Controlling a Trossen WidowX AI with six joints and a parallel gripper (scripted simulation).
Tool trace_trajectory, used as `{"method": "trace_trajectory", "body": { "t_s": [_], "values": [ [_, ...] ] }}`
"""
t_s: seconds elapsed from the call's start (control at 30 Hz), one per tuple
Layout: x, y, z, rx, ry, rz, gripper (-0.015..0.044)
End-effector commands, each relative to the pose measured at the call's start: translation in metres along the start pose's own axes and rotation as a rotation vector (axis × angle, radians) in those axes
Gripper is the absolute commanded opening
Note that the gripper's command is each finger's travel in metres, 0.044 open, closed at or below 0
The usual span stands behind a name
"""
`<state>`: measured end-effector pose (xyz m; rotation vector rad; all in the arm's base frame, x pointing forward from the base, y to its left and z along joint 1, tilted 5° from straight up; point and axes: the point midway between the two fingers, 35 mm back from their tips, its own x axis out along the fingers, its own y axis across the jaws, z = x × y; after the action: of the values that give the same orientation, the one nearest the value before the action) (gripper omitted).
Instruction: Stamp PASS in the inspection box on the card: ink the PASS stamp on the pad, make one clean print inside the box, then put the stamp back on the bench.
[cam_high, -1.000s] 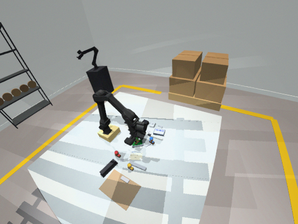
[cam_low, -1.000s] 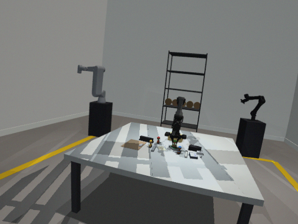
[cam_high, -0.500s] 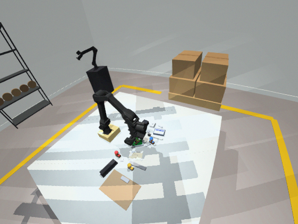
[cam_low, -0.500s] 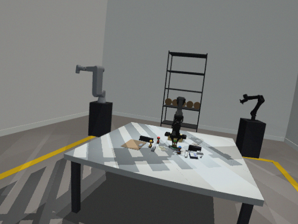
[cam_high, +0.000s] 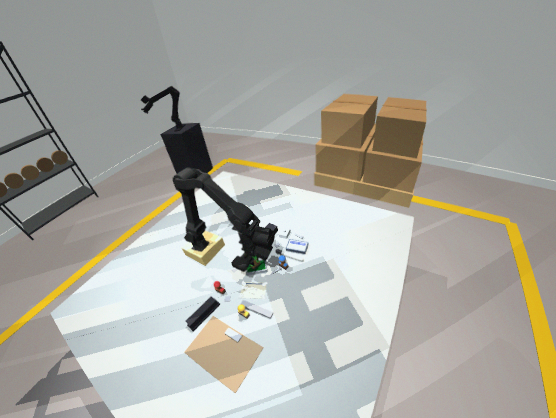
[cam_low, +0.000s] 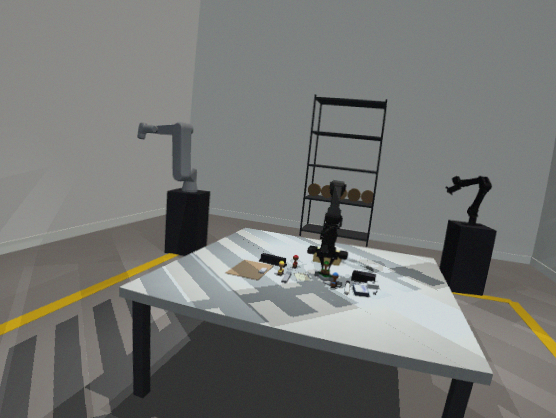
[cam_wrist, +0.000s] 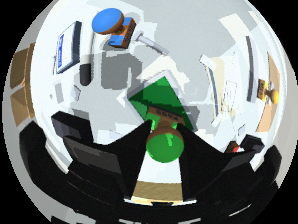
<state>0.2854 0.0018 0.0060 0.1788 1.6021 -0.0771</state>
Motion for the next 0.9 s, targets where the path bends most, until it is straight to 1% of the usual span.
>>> {"method": "trace_trajectory", "body": {
  "t_s": [0.0,0.3,0.87],
  "values": [
    [-0.003,0.000,0.000,0.002,-0.002,-0.002,0.0000],
    [-0.007,0.000,0.001,0.002,-0.002,-0.002,0.0000],
    [-0.034,0.000,0.002,0.002,-0.002,-0.002,0.0000]
  ]
}}
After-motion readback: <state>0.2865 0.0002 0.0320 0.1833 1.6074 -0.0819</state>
